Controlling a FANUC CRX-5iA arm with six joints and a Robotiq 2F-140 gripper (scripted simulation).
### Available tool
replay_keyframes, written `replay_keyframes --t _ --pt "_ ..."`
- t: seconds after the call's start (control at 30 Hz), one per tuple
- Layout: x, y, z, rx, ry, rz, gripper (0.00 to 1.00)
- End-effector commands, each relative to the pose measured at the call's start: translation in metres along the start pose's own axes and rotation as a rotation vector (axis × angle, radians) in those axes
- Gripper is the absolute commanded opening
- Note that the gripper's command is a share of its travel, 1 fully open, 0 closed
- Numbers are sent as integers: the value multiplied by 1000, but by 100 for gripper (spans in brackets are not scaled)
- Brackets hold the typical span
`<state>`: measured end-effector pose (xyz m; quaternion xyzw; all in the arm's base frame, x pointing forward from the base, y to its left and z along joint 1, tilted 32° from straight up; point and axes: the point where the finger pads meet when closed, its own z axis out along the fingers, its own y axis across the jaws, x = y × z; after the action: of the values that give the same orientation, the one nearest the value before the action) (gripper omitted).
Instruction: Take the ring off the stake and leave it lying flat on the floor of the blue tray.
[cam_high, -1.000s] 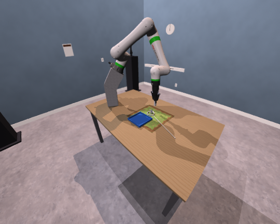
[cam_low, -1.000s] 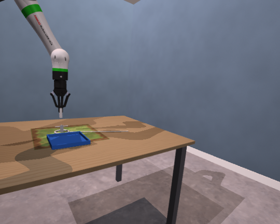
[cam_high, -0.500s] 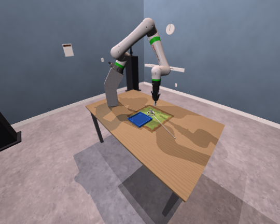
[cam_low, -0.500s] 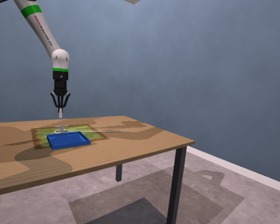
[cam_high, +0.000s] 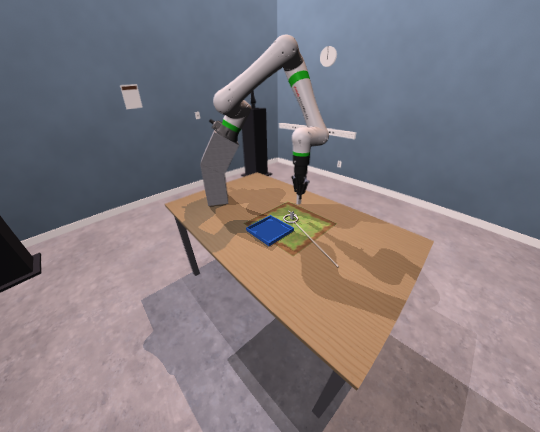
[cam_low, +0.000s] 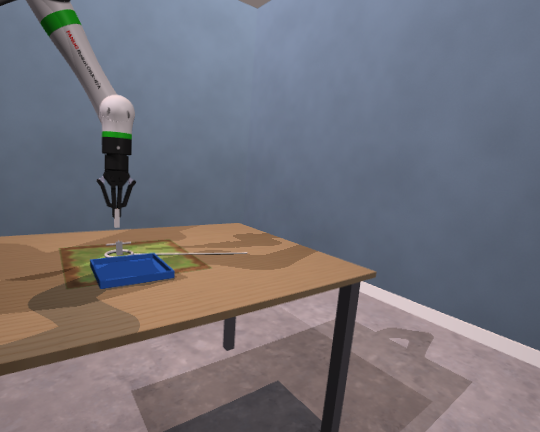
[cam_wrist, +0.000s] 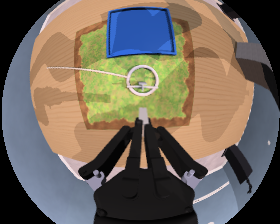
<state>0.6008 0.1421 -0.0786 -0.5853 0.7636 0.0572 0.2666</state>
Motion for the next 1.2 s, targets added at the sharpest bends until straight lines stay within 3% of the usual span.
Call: replay_keyframes --t 0.0,0.37,1.17 --pt "0 -1 1 1 0 0 10" --pt "0 -1 10 1 0 0 10" --pt "-1 -1 56 1 0 0 10"
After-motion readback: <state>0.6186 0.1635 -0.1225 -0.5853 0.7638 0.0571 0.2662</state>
